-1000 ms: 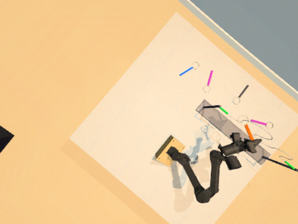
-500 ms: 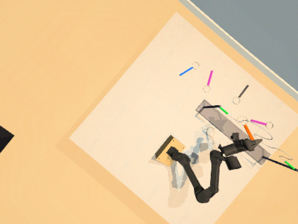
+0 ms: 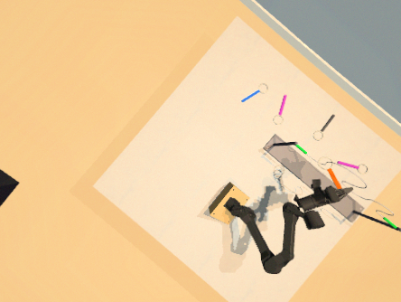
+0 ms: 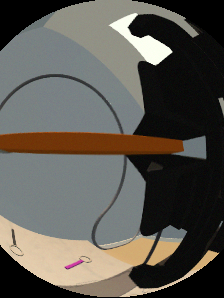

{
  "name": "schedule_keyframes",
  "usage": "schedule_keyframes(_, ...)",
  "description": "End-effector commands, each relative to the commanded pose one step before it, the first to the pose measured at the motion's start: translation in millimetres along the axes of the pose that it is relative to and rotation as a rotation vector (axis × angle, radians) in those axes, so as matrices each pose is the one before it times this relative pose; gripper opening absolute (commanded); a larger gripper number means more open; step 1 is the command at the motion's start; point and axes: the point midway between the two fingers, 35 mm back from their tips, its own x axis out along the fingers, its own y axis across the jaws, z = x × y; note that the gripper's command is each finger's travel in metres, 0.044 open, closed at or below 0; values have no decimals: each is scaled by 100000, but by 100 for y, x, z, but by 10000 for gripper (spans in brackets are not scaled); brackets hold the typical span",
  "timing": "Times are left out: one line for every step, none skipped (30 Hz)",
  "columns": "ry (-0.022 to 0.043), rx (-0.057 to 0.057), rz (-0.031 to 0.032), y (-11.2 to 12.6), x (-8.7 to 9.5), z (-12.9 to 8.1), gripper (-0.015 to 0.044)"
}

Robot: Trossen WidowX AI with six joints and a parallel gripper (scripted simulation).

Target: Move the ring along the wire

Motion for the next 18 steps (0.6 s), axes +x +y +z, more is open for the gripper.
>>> schedule_keyframes(225, -775, -756, 325, -44, -110, -150)
schedule_keyframes(65, 378, 206, 149, -12, -15, -150)
schedule_keyframes(73, 437, 239, 158, -13, -16, -150)
schedule_keyframes(75, 451, 247, 159, -13, -16, -150)
schedule_keyframes(75, 452, 248, 158, -13, -16, -150)
schedule_keyframes(109, 716, 394, 189, -19, -12, -150)
schedule_keyframes(134, 904, 499, 219, -24, -11, -150)
schedule_keyframes(141, 965, 532, 228, -25, -12, -150)
schedule_keyframes(142, 969, 534, 227, -24, -12, -150)
schedule_keyframes(141, 965, 532, 226, -23, -13, -150)
schedule_keyframes(174, 1218, 673, 257, -31, -7, -150)
schedule_keyframes(195, 1383, 766, 282, -35, -5, -150)
schedule_keyframes(200, 1423, 789, 287, -36, -5, -150)
schedule_keyframes(199, 1421, 788, 286, -35, -6, -150)
schedule_keyframes(198, 1417, 786, 285, -34, -7, -150)
schedule_keyframes(143, 1044, 581, 200, -26, -1, -150)
schedule_keyframes(171, 1270, 706, 240, -32, 1, -150)
schedule_keyframes(211, 1571, 873, 296, -39, 1, -150)
